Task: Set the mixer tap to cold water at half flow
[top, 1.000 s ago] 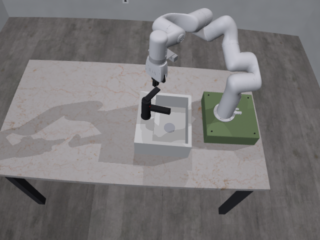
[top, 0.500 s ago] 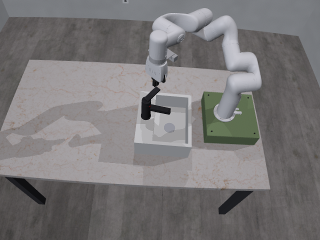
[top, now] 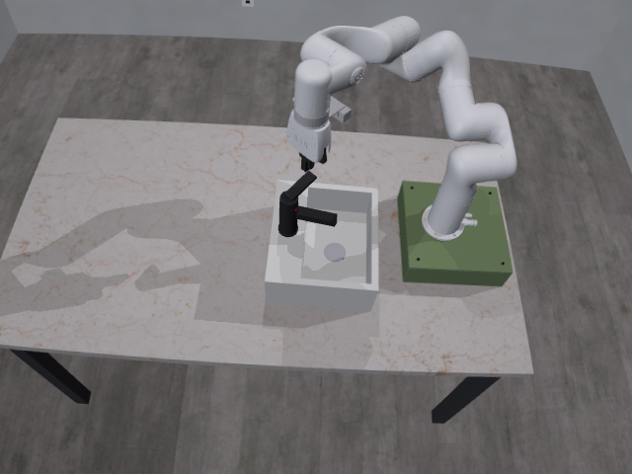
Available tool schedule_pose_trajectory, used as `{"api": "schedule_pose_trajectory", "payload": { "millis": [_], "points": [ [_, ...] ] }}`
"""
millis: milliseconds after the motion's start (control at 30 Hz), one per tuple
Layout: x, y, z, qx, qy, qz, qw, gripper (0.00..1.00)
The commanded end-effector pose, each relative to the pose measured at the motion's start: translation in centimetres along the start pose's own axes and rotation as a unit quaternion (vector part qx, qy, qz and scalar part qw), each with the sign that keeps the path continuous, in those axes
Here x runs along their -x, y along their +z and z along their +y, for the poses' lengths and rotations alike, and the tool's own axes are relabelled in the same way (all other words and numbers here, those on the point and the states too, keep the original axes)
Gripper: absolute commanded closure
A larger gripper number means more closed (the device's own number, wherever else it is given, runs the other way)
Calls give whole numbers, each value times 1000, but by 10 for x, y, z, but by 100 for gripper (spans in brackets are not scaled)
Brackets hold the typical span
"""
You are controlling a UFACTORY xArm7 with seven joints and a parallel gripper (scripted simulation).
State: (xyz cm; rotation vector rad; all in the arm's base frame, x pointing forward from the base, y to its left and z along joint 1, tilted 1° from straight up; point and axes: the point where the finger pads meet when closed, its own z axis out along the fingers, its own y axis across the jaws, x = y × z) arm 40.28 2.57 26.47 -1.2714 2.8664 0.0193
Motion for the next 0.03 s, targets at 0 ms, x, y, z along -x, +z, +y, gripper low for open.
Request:
{"api": "schedule_pose_trajectory", "payload": {
  "millis": [0],
  "points": [
    [0,-2,0,-1,0,-1,1000,100]
  ]
}}
